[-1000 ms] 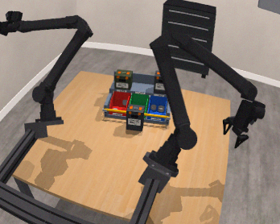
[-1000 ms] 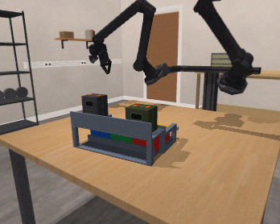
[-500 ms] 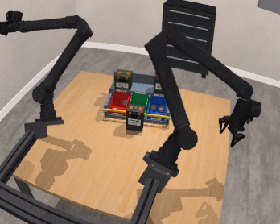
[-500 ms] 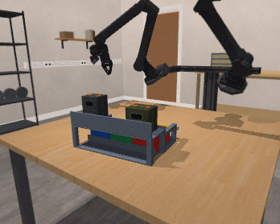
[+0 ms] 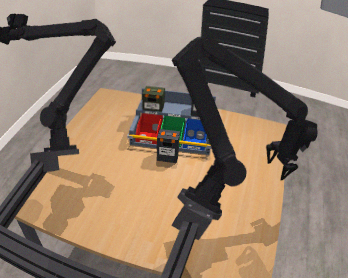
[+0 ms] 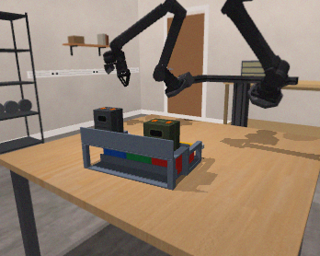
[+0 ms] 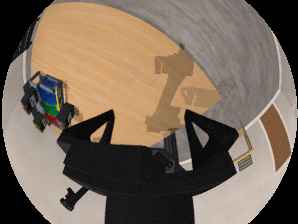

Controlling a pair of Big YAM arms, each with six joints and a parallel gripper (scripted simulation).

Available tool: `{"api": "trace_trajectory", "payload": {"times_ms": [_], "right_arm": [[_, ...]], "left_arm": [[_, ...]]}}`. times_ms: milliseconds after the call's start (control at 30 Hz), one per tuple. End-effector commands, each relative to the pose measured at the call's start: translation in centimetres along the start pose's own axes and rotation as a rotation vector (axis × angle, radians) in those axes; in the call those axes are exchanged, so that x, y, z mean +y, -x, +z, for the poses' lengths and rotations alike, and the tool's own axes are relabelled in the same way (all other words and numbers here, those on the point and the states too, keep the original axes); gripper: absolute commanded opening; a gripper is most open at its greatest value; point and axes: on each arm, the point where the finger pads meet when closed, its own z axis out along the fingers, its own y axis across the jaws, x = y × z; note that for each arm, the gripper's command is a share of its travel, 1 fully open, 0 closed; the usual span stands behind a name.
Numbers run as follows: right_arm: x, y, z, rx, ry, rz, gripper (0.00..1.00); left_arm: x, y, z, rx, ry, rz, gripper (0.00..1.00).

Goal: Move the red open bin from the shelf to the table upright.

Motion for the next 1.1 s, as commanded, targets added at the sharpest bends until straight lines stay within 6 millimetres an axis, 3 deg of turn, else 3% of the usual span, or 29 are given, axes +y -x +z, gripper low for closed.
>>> {"api": "trace_trajectory", "payload": {"times_ms": [0, 267, 300, 367, 833, 867, 933, 1067], "right_arm": [[0.7, 0.5, -0.4, -0.036, -0.009, 0.018, 1.0], [1.9, -0.1, 0.0, -0.038, -0.006, 0.031, 1.0], [2.4, 1.1, -1.1, -0.072, -0.009, 0.023, 1.0], [2.6, -0.4, 0.2, -0.041, -0.004, 0.038, 1.0], [5.1, -1.4, 1.0, -0.048, 0.001, 0.066, 1.0], [5.7, -0.3, -0.2, -0.082, 0.005, 0.061, 1.0], [5.7, -1.7, 1.2, -0.05, 0.002, 0.073, 1.0], [6.6, -2.1, 1.4, -0.053, 0.004, 0.083, 1.0]], "left_arm": [[0.5, 4.0, -0.4, -0.051, 0.008, -0.005, 1.0], [0.5, 4.0, -0.4, -0.051, 0.008, -0.005, 1.0], [0.5, 4.0, -0.4, -0.051, 0.008, -0.005, 1.0], [0.5, 4.0, -0.4, -0.051, 0.008, -0.005, 1.0], [0.5, 4.0, -0.4, -0.051, 0.008, -0.005, 1.0], [0.5, 4.0, -0.4, -0.051, 0.008, -0.005, 1.0], [0.5, 4.0, -0.4, -0.051, 0.008, -0.005, 1.0], [0.5, 4.0, -0.4, -0.051, 0.008, -0.005, 1.0]]}}
